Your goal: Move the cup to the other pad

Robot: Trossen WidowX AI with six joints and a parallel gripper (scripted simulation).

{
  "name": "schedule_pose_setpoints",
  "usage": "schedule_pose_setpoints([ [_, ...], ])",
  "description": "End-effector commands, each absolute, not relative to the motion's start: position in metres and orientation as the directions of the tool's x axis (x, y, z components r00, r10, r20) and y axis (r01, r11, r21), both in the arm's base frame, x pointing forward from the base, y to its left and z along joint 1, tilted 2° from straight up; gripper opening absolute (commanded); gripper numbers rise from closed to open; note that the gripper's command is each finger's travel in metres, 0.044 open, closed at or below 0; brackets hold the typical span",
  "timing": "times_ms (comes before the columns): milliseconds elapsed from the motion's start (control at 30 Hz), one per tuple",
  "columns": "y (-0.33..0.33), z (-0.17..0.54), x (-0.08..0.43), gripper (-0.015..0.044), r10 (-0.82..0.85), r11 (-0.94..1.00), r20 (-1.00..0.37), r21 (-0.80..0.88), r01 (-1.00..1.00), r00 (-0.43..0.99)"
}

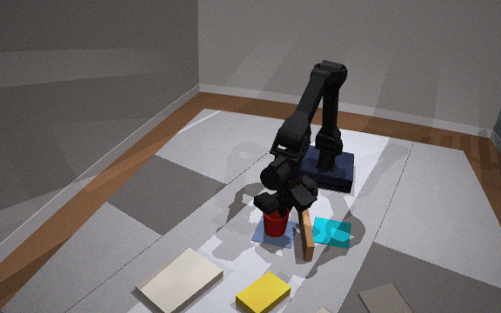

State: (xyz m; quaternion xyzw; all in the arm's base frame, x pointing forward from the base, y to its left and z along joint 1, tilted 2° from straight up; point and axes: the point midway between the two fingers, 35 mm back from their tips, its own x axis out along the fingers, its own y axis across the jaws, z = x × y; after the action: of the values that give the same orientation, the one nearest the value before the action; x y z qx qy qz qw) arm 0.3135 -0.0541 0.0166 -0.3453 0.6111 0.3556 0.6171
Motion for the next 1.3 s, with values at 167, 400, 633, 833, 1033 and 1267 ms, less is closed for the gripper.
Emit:
schedule_pose_setpoints([
  [167, -0.055, 0.029, 0.315, 0.0, 0.017, 0.508, -1.0, 0.008, -0.861, 0.001],
  [400, -0.056, 0.055, 0.316, 0.0, 0.019, 0.507, -1.0, 0.009, -0.862, 0.001],
  [633, -0.056, 0.079, 0.316, 0.0, 0.02, 0.506, -1.0, 0.009, -0.862, 0.001],
  [833, -0.057, 0.098, 0.315, 0.0, 0.021, 0.506, -1.0, 0.009, -0.863, 0.002],
  [1033, -0.059, 0.1, 0.314, 0.0, 0.021, 0.506, -1.0, 0.009, -0.863, 0.002],
  [1267, -0.059, 0.098, 0.314, 0.0, 0.018, 0.509, -1.0, 0.012, -0.861, -0.003],
])
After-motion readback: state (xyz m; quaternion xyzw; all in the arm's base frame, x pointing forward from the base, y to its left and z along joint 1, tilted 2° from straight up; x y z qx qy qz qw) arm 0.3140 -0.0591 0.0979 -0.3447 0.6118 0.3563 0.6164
